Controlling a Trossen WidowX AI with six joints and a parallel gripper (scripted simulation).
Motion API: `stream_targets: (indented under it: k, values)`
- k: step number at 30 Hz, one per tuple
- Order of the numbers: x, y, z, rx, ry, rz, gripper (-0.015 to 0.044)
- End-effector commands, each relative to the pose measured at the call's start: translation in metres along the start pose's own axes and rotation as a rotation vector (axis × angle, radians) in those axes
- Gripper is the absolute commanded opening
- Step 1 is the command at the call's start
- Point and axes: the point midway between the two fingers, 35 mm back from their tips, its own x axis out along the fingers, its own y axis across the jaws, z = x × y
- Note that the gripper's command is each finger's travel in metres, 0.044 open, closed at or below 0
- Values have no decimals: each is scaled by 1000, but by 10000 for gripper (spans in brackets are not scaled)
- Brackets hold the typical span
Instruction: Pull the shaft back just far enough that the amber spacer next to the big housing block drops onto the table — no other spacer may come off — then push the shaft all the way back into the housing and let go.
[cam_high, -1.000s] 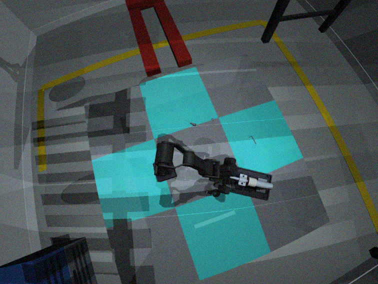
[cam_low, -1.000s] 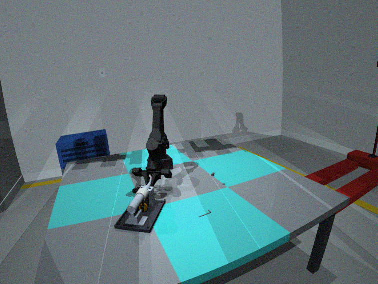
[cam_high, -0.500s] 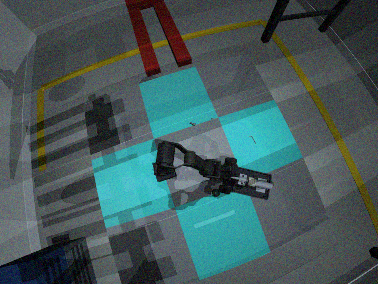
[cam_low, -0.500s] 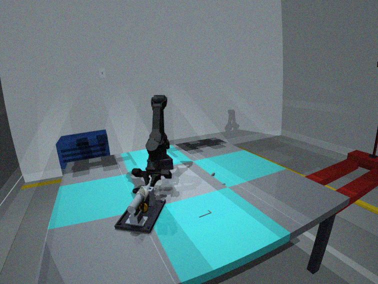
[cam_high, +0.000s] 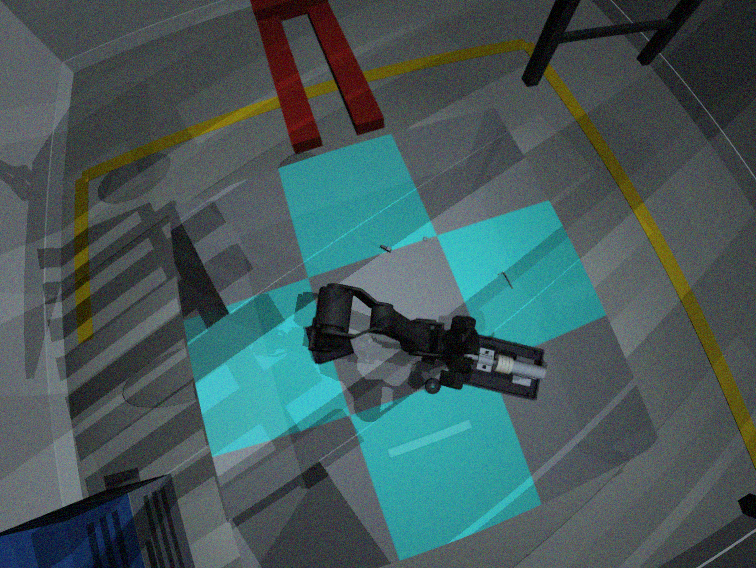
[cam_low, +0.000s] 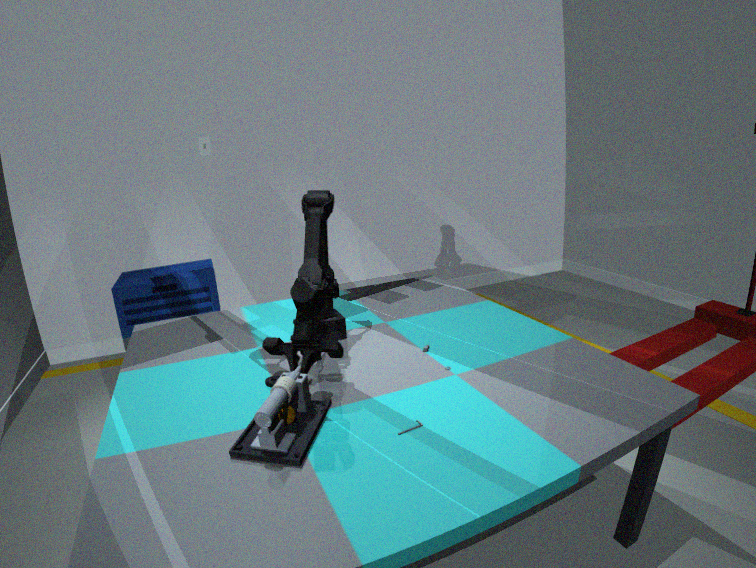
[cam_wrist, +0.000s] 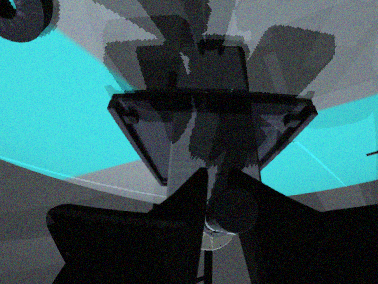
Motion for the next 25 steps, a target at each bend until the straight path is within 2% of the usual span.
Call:
stream_targets:
  k: [1, 12, 25]
  values:
    - [1, 0, -4, -3, 8, 2, 0]
    - [2, 0, -5, -3, 8, 2, 0]
    - [-1, 0, 0, 0, -2, 0, 341]
